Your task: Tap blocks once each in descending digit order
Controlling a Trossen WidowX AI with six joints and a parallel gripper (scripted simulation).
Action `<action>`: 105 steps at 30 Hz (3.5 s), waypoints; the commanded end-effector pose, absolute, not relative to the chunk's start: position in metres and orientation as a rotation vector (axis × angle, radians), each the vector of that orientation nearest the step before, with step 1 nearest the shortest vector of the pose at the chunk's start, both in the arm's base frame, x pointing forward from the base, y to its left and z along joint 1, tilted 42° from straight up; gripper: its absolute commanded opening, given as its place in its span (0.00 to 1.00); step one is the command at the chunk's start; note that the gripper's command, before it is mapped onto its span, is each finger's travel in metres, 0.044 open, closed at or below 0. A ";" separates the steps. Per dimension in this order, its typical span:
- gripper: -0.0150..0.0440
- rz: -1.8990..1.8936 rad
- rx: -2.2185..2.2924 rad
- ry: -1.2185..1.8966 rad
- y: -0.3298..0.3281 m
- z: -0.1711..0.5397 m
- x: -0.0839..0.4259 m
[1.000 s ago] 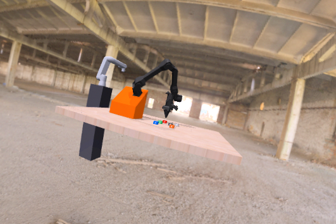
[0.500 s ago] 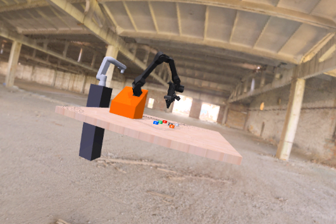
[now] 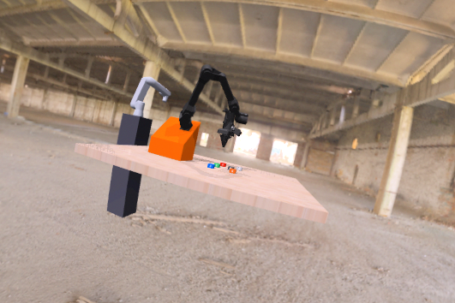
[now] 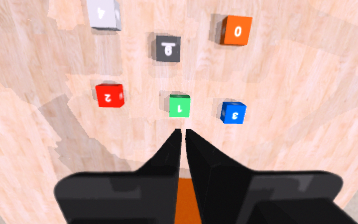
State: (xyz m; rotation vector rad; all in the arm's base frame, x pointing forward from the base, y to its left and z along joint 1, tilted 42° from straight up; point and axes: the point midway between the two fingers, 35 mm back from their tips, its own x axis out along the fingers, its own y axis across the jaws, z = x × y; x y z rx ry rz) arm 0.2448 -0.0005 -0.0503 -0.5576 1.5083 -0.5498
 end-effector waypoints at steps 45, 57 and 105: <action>0.29 -0.557 -0.576 1.519 -0.048 -0.097 0.239; 0.29 -0.556 -0.573 1.520 -0.001 -0.043 0.242; 0.29 -0.566 -0.580 1.512 -0.132 -0.077 0.348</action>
